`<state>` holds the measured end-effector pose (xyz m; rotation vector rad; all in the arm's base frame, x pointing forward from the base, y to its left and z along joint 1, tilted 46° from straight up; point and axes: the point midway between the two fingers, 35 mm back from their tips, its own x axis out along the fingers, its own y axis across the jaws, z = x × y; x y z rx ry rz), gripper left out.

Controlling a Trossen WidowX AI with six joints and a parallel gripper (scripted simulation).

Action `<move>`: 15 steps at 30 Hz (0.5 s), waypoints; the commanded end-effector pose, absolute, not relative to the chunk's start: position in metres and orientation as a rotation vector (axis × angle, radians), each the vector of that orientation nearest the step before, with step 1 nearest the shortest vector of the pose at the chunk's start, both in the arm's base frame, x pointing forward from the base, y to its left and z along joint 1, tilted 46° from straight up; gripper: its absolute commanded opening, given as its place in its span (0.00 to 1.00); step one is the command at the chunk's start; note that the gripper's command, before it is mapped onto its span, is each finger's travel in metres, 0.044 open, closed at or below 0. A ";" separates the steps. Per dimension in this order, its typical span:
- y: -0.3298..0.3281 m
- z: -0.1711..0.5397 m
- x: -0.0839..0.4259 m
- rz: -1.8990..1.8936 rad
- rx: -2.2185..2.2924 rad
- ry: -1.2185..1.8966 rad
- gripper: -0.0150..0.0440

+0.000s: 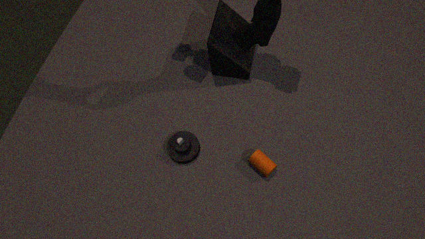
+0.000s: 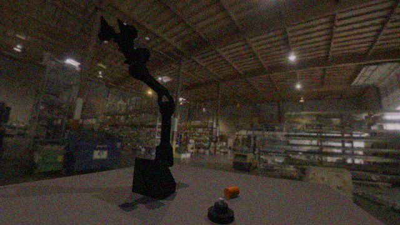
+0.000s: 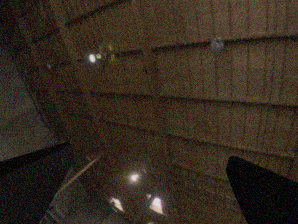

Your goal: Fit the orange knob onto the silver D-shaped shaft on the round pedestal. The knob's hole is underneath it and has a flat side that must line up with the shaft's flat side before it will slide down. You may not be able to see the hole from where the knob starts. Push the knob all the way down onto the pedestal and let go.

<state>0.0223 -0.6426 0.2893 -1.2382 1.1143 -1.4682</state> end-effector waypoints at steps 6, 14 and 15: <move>-0.613 0.238 0.178 -1.008 -1.196 1.013 1.00; -0.545 0.194 0.297 -0.619 -1.134 0.925 1.00; -0.534 0.188 0.310 -0.571 -1.125 0.914 1.00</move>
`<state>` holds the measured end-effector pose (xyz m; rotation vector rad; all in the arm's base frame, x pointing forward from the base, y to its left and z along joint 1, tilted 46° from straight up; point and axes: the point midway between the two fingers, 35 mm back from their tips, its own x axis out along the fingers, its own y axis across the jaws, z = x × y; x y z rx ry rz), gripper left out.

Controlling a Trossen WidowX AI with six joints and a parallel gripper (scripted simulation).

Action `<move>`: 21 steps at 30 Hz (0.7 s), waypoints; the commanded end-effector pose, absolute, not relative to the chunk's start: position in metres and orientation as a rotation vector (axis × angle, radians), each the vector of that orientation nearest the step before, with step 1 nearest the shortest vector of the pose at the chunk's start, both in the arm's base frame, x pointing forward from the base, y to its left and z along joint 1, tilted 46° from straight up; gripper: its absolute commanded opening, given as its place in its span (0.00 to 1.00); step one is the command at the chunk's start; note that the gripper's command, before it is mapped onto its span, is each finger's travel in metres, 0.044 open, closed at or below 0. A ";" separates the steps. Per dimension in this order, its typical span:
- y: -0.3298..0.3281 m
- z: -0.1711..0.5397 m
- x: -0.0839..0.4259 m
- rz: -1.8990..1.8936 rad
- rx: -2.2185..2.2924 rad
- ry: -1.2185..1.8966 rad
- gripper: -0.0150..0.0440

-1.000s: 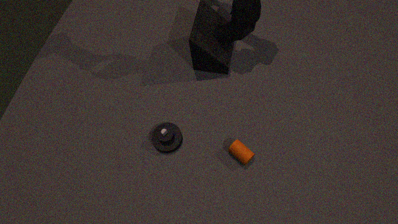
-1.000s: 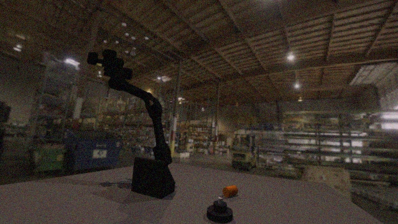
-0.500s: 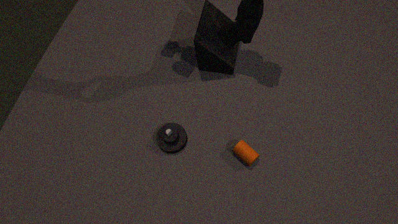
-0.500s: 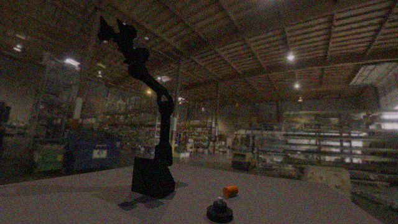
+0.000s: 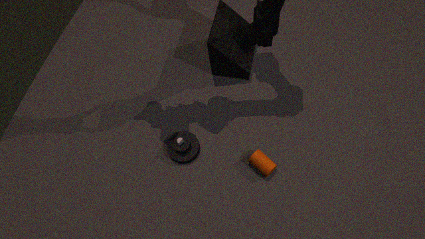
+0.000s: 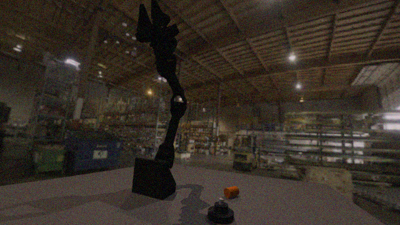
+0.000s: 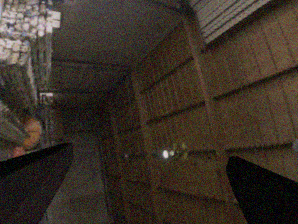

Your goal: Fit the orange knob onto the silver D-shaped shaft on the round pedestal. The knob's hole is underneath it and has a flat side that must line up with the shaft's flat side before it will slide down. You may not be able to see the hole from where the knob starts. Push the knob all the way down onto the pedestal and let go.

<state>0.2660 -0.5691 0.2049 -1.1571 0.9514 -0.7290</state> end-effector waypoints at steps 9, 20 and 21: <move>-0.414 0.145 0.408 -0.136 -1.023 0.831 1.00; -0.230 0.106 0.463 0.397 -0.854 0.771 1.00; -0.212 0.104 0.464 0.445 -0.836 0.769 1.00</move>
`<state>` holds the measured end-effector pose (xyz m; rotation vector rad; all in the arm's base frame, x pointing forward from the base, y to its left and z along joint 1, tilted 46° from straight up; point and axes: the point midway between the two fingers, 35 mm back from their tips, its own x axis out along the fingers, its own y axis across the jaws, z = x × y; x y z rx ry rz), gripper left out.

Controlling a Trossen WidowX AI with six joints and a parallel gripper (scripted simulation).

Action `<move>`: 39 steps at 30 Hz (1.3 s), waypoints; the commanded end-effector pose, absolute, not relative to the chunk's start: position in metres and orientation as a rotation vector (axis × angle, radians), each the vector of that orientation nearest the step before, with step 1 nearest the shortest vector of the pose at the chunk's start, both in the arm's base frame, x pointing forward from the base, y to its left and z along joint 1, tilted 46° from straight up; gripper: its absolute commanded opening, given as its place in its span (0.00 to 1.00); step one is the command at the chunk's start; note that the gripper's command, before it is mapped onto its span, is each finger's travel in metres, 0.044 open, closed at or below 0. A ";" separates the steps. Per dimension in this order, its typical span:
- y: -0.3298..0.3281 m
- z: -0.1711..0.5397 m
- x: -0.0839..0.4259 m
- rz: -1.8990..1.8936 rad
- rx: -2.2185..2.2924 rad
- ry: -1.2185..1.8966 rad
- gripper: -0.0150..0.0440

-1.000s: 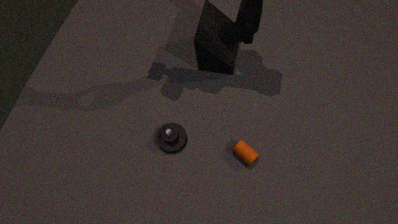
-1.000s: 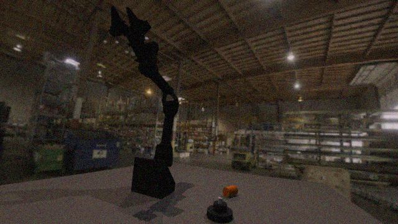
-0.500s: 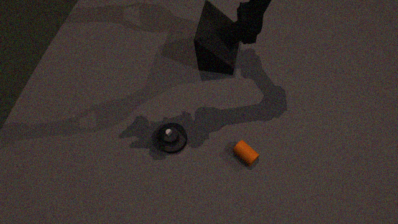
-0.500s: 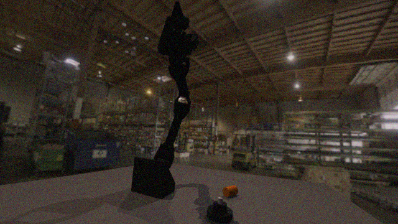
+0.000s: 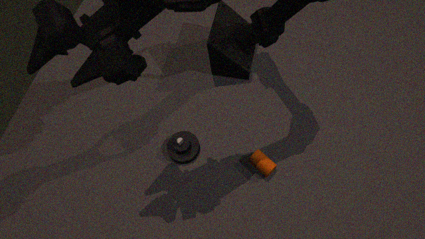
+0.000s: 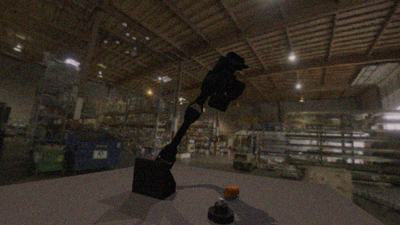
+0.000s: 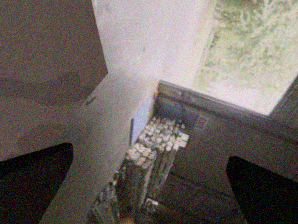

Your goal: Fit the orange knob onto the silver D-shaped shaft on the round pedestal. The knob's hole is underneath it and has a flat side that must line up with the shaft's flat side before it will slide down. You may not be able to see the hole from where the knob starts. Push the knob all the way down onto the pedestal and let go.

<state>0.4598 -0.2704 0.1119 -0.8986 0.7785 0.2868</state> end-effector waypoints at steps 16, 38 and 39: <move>0.058 0.097 0.387 1.216 -0.474 0.850 1.00; 0.152 0.095 0.305 1.489 -0.300 0.964 1.00; 0.152 0.095 0.305 1.489 -0.300 0.964 1.00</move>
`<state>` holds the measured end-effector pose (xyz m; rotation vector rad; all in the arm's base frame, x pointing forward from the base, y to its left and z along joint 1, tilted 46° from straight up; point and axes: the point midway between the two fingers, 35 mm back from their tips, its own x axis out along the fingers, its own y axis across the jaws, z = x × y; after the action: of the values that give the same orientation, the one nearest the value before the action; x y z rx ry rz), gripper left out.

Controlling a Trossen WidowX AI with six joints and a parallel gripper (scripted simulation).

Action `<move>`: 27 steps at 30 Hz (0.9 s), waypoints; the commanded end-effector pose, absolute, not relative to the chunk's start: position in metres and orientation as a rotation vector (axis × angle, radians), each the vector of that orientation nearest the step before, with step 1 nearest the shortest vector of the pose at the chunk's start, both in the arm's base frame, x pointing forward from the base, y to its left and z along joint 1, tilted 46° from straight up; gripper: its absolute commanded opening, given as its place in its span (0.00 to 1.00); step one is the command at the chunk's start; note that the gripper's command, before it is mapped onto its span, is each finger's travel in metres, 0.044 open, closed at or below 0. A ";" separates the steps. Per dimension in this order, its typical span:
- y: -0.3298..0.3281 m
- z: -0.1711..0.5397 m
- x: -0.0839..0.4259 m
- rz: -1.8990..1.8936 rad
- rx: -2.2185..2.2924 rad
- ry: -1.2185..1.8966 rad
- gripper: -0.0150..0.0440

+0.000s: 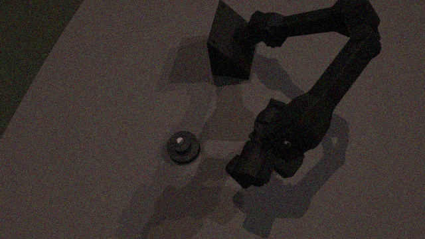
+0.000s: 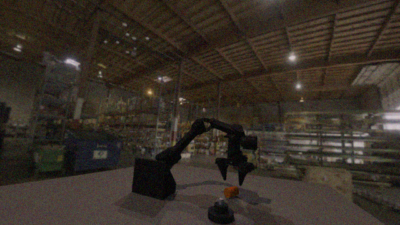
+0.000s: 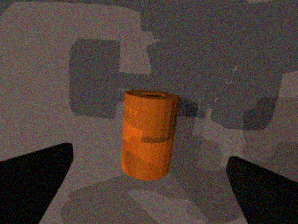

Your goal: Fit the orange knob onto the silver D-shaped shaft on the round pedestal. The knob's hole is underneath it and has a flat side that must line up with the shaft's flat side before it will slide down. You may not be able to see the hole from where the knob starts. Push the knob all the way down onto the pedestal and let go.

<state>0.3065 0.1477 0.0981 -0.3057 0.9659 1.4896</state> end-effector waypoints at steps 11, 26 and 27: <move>0.162 0.084 0.302 1.489 -0.300 0.964 1.00; 0.179 0.067 0.297 1.490 -0.299 0.963 1.00; 0.180 0.066 0.296 1.490 -0.299 0.963 1.00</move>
<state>0.2989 0.1754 0.0709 -0.3060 0.9598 1.4866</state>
